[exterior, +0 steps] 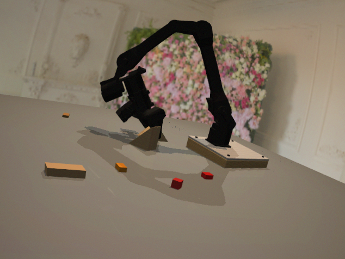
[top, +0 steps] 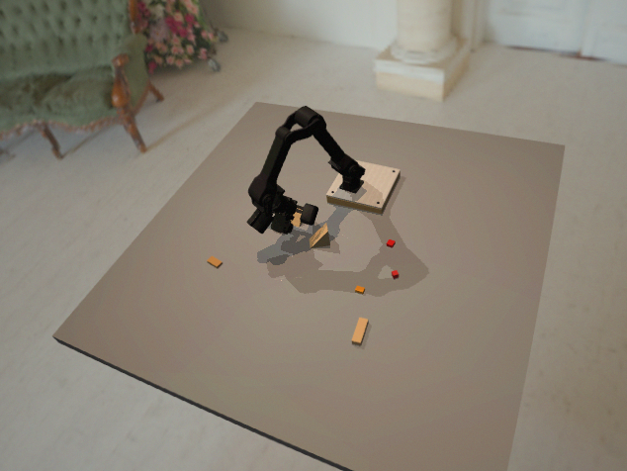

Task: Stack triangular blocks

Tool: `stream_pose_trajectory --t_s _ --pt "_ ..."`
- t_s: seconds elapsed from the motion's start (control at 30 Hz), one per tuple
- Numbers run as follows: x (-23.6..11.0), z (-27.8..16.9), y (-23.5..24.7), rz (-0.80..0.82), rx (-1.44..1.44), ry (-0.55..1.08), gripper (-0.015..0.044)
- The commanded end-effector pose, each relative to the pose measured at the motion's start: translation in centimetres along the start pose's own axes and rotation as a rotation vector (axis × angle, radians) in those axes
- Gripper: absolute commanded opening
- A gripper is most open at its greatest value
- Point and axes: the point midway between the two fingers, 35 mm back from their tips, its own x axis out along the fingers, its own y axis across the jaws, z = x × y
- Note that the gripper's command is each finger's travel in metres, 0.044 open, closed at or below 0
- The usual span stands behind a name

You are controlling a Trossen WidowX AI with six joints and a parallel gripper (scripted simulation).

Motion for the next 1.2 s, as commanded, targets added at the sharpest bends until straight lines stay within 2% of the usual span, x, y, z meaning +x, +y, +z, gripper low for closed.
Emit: stream_pose_trajectory --t_s 0.0,0.17,0.43,0.63,1.17 --pt "0.0 0.0 0.0 0.001 0.000 0.000 0.0335" --pt "0.0 0.0 0.0 0.001 0.000 0.000 0.0204" --pt "0.0 0.0 0.0 0.001 0.000 0.000 0.0150" --pt "-0.6 -0.3 0.0 -0.001 -0.002 -0.003 0.0000" --pt "-7.0 -4.6 0.0 -0.023 -0.024 -0.034 0.0000"
